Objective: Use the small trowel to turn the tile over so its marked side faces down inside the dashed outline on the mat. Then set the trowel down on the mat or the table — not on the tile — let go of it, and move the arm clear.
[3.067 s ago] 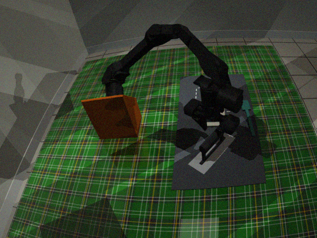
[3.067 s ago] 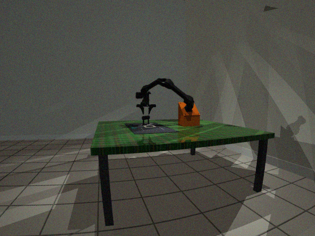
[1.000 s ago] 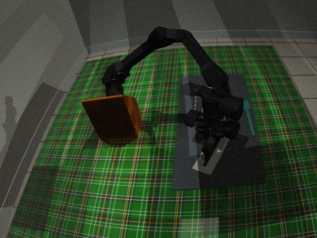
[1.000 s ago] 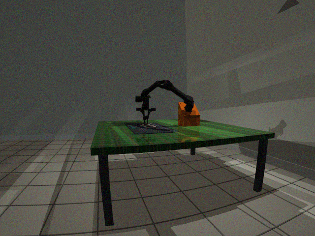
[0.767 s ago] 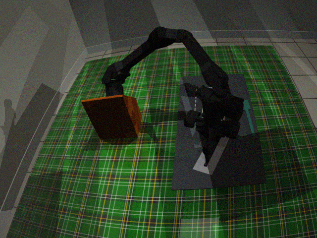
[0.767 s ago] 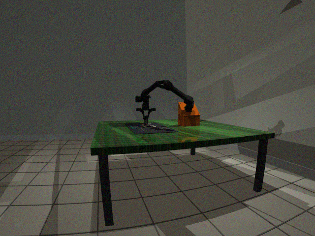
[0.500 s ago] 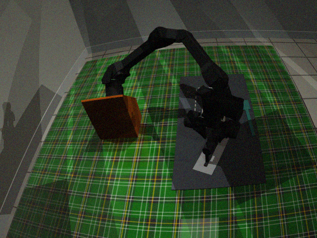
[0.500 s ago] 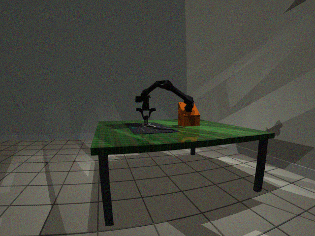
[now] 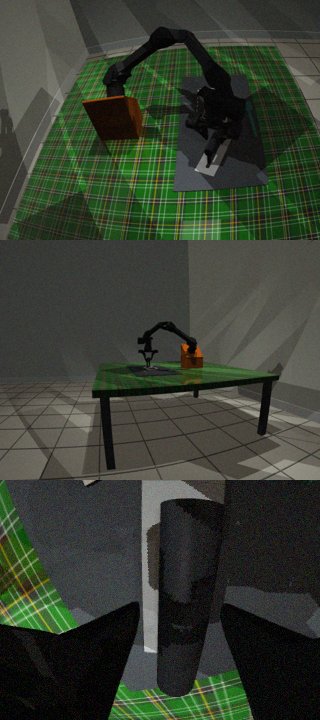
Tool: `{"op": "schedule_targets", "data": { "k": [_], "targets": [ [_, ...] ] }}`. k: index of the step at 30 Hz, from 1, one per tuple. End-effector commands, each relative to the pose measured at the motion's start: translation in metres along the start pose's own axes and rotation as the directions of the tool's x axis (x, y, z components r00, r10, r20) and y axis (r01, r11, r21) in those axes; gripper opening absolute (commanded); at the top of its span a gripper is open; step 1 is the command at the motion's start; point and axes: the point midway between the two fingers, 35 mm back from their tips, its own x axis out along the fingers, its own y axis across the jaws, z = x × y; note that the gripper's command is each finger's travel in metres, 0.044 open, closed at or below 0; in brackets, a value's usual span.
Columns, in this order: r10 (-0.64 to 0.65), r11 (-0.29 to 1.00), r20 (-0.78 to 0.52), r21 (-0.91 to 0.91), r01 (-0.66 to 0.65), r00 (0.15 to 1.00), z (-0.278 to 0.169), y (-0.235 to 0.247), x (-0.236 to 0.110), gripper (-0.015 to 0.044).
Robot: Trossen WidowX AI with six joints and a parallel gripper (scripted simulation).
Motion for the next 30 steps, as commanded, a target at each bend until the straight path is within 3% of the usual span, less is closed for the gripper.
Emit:
{"op": "schedule_targets", "data": {
  "k": [1, 4, 15, 30],
  "targets": [
    [-0.005, 1.000, 0.001, -0.002, 0.005, 1.000, 0.000, 0.000, -0.022, 0.0270],
    [-0.004, 1.000, 0.002, -0.003, 0.004, 1.000, 0.000, 0.002, -0.045, 0.0270],
    [-0.017, 1.000, 0.003, 0.015, 0.017, 1.000, -0.001, 0.001, -0.056, 0.0300],
    [-0.130, 0.917, -0.111, 0.365, 0.162, 0.985, -0.012, -0.014, -0.041, 0.0300]
  ]
}}
